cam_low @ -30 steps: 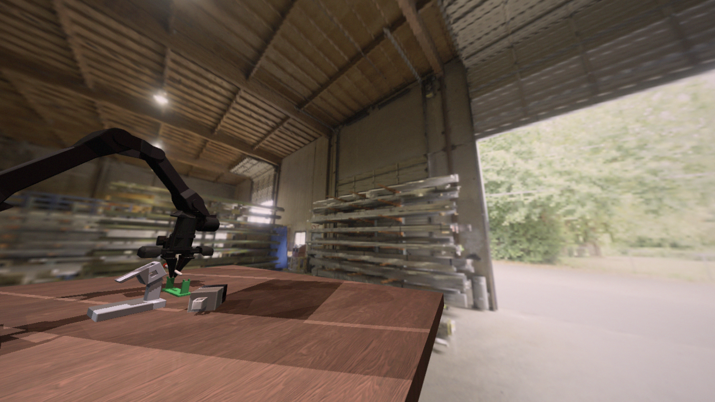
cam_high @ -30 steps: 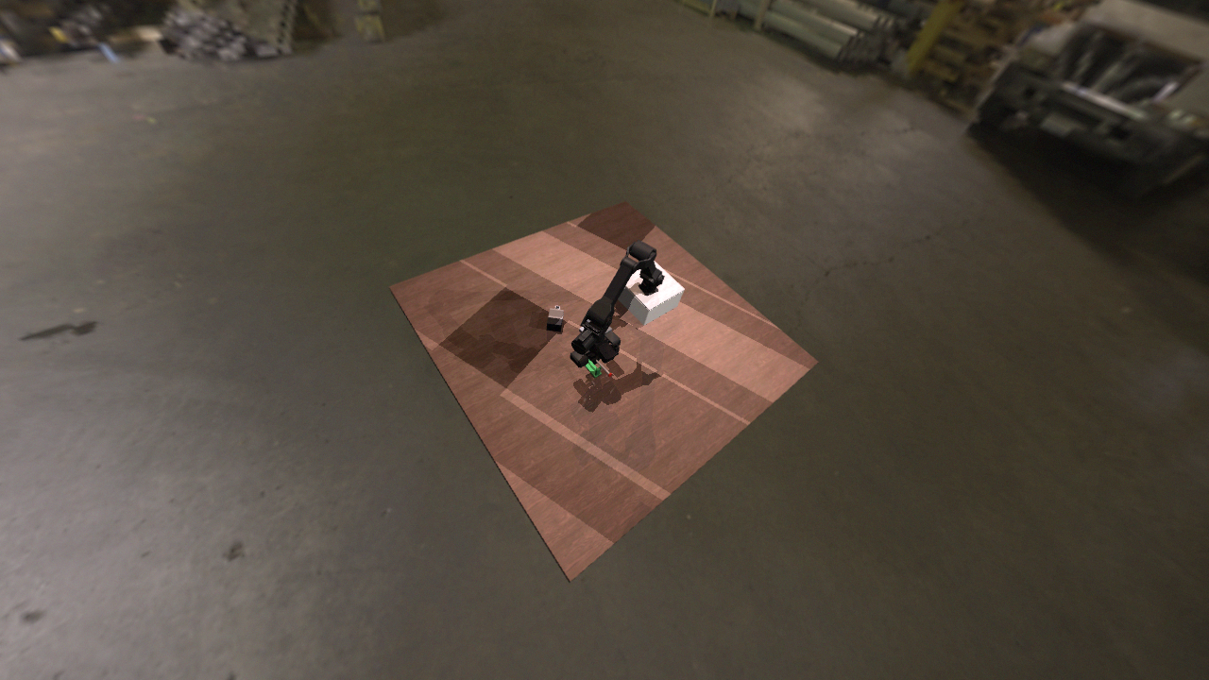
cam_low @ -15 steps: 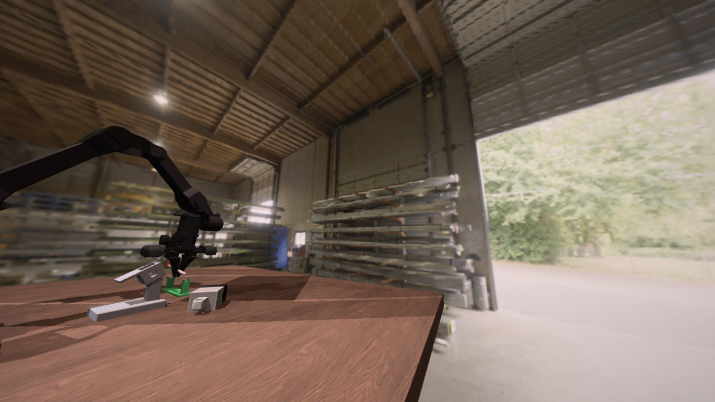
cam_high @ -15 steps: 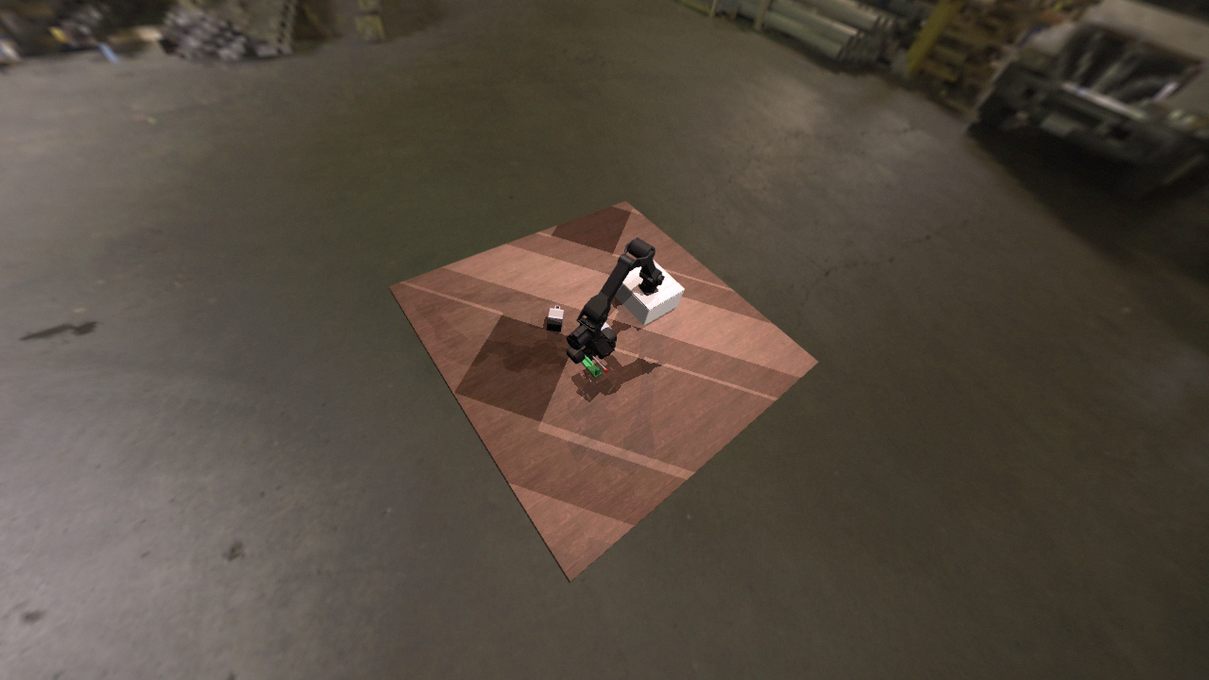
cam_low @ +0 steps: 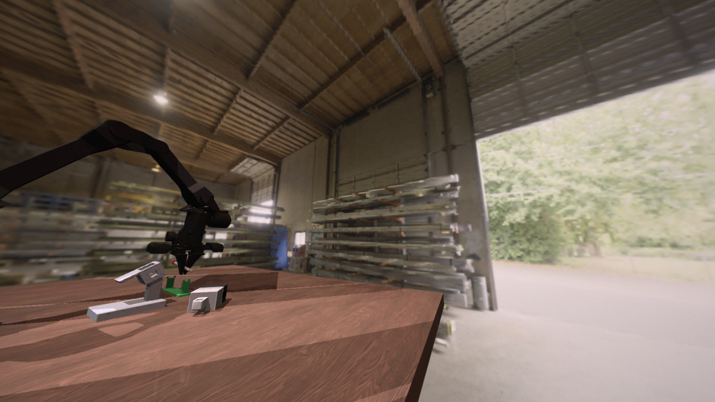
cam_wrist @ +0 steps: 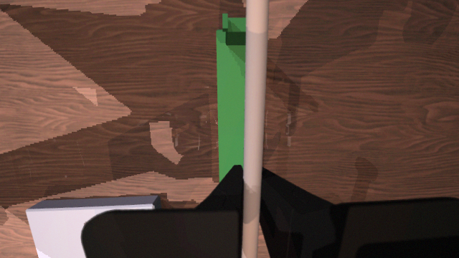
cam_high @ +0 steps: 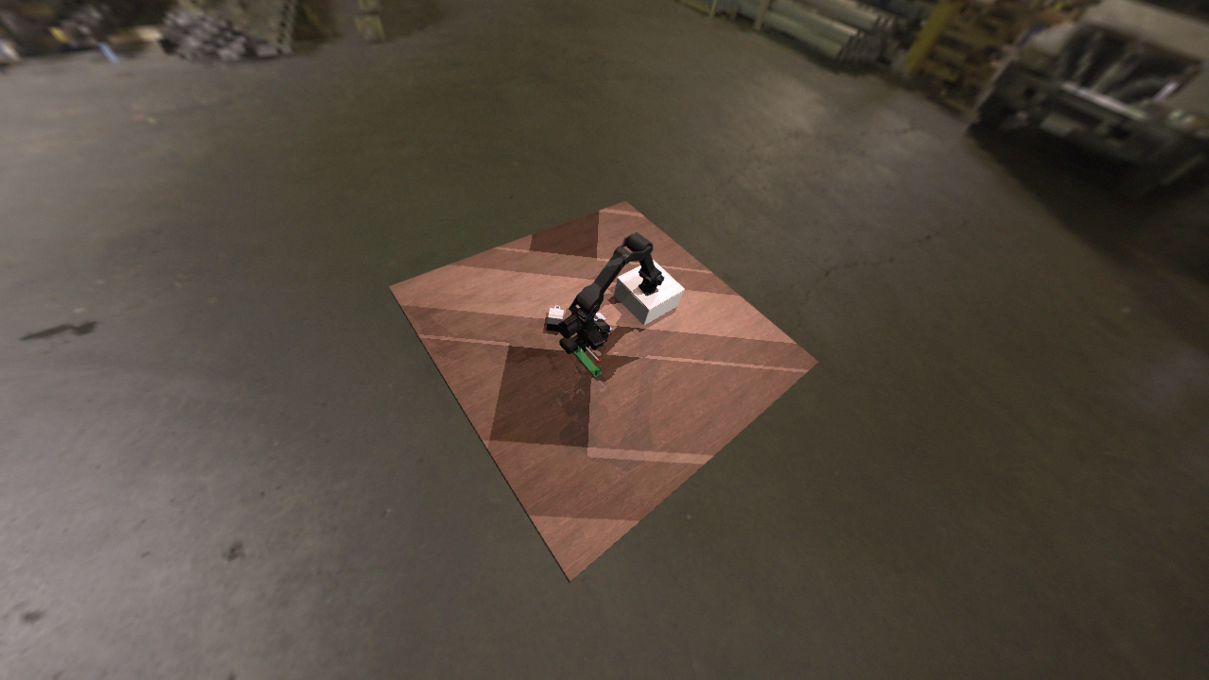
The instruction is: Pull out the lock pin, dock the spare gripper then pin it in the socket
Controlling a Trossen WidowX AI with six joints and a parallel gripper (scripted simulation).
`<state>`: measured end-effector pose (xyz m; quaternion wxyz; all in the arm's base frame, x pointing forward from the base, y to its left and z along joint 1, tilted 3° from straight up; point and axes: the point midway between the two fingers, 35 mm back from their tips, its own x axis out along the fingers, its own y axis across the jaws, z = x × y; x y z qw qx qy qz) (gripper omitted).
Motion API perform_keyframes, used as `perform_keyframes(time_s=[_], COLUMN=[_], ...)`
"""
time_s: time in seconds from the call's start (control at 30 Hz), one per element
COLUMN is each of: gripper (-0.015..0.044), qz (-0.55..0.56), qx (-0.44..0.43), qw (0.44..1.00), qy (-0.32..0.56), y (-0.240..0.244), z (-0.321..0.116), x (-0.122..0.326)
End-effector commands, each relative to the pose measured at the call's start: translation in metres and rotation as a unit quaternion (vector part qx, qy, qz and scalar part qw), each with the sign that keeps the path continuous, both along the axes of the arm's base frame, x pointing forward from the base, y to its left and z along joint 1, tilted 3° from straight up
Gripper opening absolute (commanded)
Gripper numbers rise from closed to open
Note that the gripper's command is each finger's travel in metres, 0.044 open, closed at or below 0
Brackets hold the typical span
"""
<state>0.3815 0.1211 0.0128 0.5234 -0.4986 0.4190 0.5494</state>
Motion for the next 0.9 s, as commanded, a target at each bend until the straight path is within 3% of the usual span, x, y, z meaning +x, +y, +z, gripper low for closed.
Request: perform_keyframes(time_s=[0.0, 0.87], gripper=[0.0, 0.0], qz=[0.003, 0.002], qx=[0.003, 0.001], qw=[1.0, 1.0], qy=[0.001, -0.004], y=[0.0, 0.002], z=[-0.001, -0.039], x=[-0.001, 0.001])
